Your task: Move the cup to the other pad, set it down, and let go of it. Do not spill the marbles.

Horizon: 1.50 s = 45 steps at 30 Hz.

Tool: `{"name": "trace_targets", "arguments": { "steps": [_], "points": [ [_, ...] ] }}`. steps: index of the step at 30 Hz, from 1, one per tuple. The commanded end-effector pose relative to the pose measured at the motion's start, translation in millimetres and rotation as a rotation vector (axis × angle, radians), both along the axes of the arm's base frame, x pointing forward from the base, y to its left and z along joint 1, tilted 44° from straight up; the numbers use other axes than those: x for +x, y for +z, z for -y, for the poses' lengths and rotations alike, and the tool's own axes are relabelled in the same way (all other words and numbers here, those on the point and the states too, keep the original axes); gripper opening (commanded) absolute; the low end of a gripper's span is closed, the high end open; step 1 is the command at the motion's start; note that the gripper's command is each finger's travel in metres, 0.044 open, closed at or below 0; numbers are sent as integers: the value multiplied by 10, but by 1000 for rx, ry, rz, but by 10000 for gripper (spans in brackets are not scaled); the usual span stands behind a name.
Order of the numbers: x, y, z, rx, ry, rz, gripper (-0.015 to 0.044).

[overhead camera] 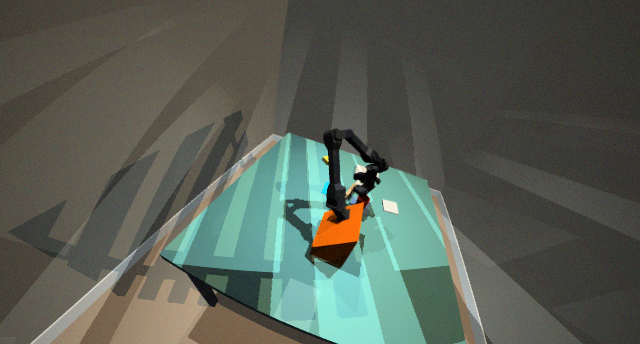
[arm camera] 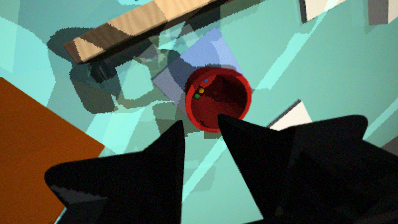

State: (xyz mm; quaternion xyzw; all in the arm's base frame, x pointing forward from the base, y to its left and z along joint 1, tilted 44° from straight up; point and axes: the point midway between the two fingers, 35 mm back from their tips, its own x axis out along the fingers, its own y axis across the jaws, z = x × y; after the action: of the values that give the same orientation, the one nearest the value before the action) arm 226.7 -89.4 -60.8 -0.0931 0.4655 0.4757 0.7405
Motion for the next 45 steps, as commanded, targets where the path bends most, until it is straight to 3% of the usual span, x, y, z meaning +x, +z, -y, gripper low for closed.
{"name": "trace_targets", "arguments": {
  "steps": [1, 45],
  "points": [
    [-64, -33, -35, 78, 23, 14, 148],
    [24, -478, -452, 80, 23, 15, 148]
  ]
}}
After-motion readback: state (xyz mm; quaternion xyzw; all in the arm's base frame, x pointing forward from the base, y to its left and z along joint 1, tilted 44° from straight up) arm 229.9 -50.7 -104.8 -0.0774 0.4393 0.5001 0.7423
